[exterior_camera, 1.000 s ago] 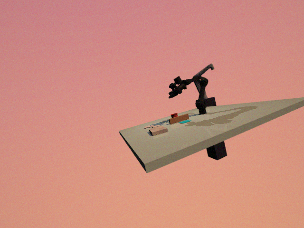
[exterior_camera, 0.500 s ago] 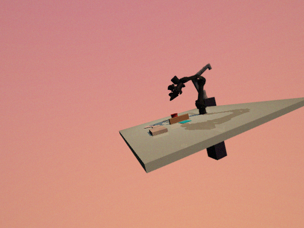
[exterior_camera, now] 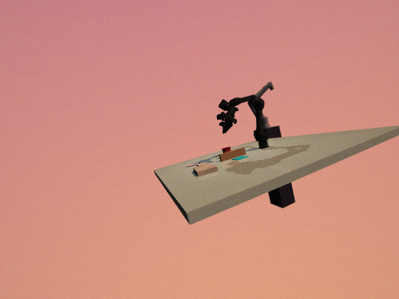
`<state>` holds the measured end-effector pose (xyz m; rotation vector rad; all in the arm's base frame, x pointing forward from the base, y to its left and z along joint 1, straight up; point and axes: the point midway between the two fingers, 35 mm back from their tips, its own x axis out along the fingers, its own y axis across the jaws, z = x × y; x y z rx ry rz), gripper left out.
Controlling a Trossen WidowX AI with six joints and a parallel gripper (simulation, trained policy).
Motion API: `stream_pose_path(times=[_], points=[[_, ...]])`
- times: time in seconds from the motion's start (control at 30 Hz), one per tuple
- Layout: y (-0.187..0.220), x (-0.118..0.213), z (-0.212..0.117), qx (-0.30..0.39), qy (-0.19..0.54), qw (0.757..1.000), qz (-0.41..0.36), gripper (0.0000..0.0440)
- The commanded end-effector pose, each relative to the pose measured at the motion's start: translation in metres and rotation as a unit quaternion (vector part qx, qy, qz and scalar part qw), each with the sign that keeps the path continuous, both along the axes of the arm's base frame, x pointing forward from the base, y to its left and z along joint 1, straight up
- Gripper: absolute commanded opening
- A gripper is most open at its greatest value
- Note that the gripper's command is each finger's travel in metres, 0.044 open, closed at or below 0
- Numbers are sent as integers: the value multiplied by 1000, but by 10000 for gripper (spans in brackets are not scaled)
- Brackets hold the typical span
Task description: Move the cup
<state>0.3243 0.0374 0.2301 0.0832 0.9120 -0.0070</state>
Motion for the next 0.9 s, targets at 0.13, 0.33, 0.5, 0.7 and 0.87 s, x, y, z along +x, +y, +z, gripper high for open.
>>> stream_pose_path(times=[0.13,0.33,0.5,0.7,0.87], points=[[-4,-4,-11,-17,61,998,2,117],[-9,-8,-18,-30,109,994,7,120],[-14,-13,-25,-42,149,988,13,114],[-23,-18,-33,-57,196,979,23,108],[-32,-22,-41,-67,233,970,32,110]])
